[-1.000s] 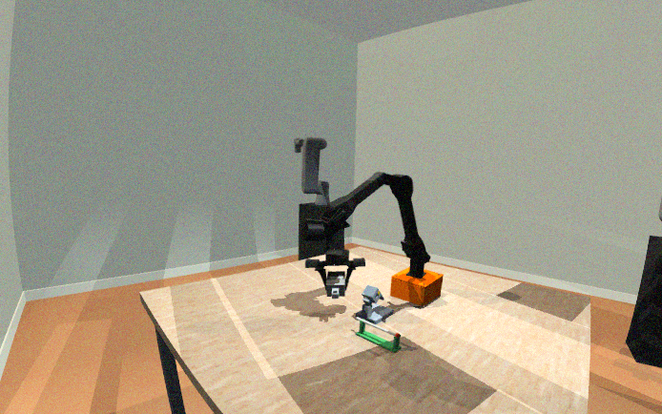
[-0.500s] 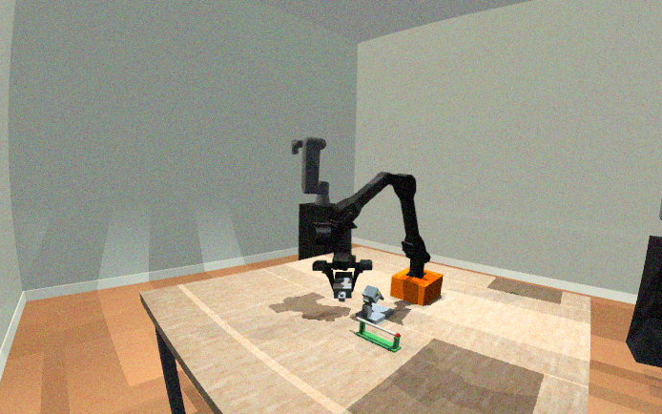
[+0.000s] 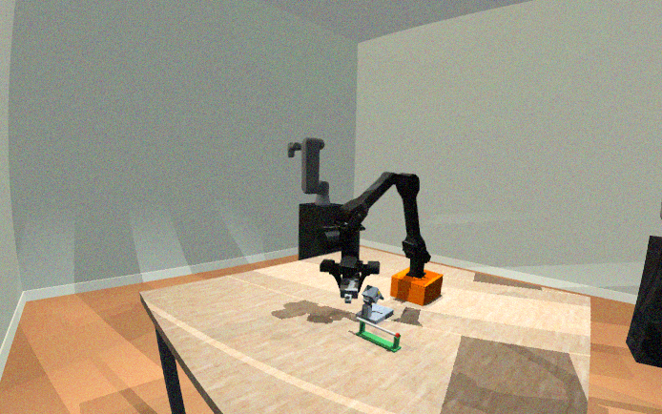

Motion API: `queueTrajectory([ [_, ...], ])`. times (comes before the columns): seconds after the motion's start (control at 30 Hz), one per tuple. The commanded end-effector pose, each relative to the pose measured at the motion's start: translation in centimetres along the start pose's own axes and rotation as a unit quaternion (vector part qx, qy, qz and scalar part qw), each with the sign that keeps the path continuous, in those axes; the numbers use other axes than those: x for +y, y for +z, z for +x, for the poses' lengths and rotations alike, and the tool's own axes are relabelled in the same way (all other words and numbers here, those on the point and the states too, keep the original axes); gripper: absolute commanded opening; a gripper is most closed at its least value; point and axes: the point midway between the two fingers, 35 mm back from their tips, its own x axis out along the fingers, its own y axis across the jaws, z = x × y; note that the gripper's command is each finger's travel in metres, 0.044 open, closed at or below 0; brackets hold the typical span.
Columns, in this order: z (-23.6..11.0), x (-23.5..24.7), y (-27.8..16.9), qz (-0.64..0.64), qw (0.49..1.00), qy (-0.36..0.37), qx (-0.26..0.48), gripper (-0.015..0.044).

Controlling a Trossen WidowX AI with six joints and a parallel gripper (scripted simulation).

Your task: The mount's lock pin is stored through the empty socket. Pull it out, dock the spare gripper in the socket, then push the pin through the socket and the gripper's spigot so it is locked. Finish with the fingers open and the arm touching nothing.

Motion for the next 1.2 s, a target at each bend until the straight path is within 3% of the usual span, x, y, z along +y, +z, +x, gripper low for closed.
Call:
queueTrajectory([
  [0.0,-0.2,0.5,-0.5,0.009,1.000,-0.013,0.022,0.0000],
  [1.17,-0.7,5.2,-4.1,0.047,0.969,-0.141,0.196,0.0000],
])
